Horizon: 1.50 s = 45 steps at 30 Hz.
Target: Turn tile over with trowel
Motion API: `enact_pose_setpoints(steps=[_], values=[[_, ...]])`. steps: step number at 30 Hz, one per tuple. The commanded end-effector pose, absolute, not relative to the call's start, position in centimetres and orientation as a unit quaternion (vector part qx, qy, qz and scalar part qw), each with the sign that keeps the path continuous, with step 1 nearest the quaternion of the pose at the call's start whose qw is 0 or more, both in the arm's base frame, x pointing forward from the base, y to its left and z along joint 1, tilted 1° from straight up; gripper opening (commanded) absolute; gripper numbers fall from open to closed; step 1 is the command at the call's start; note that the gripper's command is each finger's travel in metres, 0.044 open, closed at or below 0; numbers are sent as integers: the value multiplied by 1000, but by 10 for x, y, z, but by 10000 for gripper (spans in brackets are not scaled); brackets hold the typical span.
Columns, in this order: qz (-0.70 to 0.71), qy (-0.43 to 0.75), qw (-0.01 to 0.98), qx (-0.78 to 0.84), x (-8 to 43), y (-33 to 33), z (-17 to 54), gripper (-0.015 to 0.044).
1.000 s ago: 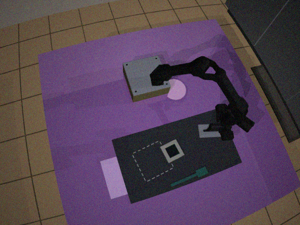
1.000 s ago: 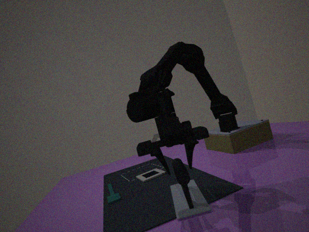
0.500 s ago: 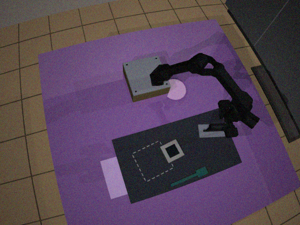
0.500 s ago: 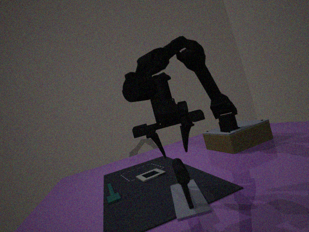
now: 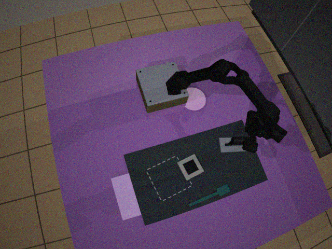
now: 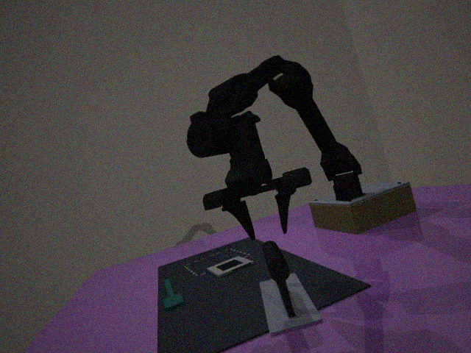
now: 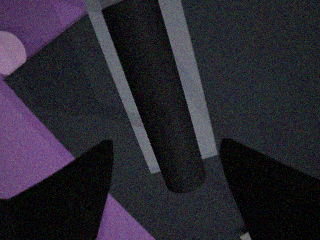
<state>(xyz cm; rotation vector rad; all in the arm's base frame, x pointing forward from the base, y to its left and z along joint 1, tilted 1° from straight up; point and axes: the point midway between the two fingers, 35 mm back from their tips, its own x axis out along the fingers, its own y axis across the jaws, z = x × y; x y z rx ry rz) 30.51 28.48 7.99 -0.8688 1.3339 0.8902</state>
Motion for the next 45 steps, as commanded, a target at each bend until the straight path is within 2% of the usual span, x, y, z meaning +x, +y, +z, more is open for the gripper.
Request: enact_pose_setpoints(steps=[1, 23, 45], values=[[349, 601, 636, -337, 306, 286, 81, 270], [99, 688, 715, -75, 307, 288, 81, 270], [-165, 675, 691, 198, 307, 291, 81, 270]])
